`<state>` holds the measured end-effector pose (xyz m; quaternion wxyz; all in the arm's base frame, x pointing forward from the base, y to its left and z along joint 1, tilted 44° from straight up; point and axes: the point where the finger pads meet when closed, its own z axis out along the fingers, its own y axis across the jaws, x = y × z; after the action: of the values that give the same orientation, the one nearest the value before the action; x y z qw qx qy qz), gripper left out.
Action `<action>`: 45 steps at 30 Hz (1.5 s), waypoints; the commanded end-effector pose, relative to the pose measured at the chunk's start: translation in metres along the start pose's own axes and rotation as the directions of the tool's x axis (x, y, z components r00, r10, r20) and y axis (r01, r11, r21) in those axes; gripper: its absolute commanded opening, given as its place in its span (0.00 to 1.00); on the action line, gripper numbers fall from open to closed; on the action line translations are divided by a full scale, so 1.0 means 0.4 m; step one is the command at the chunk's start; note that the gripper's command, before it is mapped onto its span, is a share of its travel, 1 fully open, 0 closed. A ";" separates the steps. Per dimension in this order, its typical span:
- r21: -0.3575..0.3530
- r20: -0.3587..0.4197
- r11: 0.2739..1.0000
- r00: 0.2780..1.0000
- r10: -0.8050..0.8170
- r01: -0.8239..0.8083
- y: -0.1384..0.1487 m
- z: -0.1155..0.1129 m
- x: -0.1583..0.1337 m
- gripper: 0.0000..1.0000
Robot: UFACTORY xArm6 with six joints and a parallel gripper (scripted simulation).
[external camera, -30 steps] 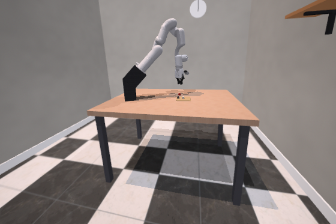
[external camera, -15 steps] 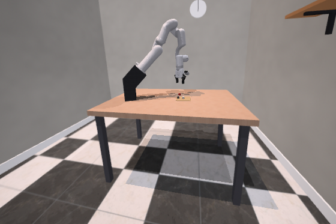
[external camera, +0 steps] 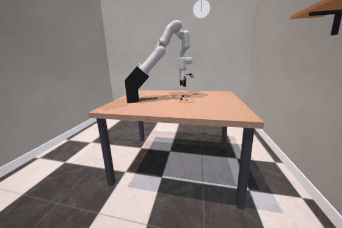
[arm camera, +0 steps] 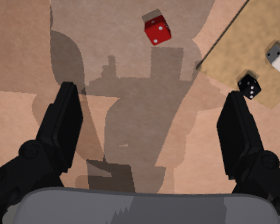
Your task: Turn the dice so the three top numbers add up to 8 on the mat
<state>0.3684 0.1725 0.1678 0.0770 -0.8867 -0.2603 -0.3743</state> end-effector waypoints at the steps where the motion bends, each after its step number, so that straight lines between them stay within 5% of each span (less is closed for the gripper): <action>1: 0.007 0.006 0.989 0.989 0.149 -0.149 0.000 0.011 -0.002 1.00; 11: 0.004 0.011 0.884 0.884 0.467 -0.467 0.002 0.039 -0.010 1.00; 19: -0.003 0.011 0.667 0.667 0.745 -0.745 0.006 0.068 -0.017 1.00; 22: -0.003 0.011 0.658 0.658 0.753 -0.753 0.006 0.069 -0.017 1.00; 25: -0.006 0.008 0.550 0.550 0.835 -0.835 0.009 0.080 -0.020 1.00; 28: -0.006 0.008 0.529 0.529 0.849 -0.849 0.009 0.083 -0.020 1.00; 29: -0.006 0.008 0.529 0.529 0.849 -0.849 0.009 0.083 -0.020 0.36; 45: -0.006 0.008 0.529 0.529 0.849 -0.849 0.009 0.083 -0.020 0.36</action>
<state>0.3859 0.1769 0.1382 0.2457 -0.9034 0.2033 -0.2866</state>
